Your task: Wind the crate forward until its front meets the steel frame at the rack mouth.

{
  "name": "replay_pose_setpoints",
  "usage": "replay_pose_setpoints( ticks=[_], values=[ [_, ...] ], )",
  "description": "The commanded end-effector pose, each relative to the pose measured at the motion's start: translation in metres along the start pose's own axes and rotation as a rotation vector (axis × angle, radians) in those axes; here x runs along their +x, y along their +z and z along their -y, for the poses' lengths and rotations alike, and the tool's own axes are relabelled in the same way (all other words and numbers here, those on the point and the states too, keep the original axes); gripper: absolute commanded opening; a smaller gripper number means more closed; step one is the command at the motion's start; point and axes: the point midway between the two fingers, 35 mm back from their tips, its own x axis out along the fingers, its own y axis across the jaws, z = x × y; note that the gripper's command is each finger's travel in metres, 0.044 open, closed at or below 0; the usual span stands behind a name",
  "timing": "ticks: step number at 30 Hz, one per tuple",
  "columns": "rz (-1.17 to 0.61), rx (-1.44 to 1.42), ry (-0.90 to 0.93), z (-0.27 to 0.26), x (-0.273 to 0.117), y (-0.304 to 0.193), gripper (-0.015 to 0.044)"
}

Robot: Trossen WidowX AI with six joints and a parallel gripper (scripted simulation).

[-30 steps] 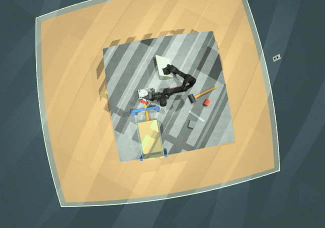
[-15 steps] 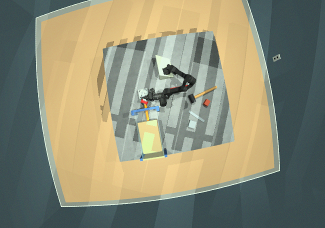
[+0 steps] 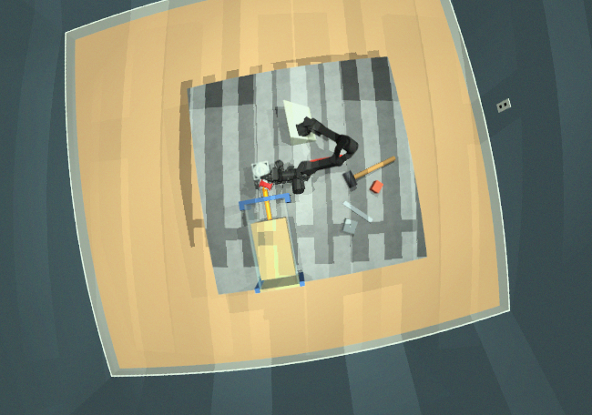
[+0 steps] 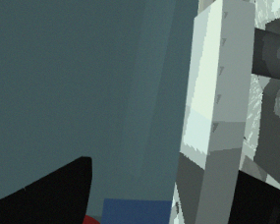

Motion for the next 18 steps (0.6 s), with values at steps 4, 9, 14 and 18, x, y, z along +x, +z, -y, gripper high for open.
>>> replay_pose_setpoints(
  ticks=[4,9,14,18],
  values=[
    [-0.018,0.013,-0.002,0.0,-0.065,-0.006,0.024],
    [-0.022,0.014,0.004,-0.001,-0.103,0.0,0.024],
    [-0.022,0.014,0.004,-0.001,-0.103,0.0,0.024],
    [-0.022,0.014,0.004,-0.001,-0.103,0.0,0.024]
  ],
)
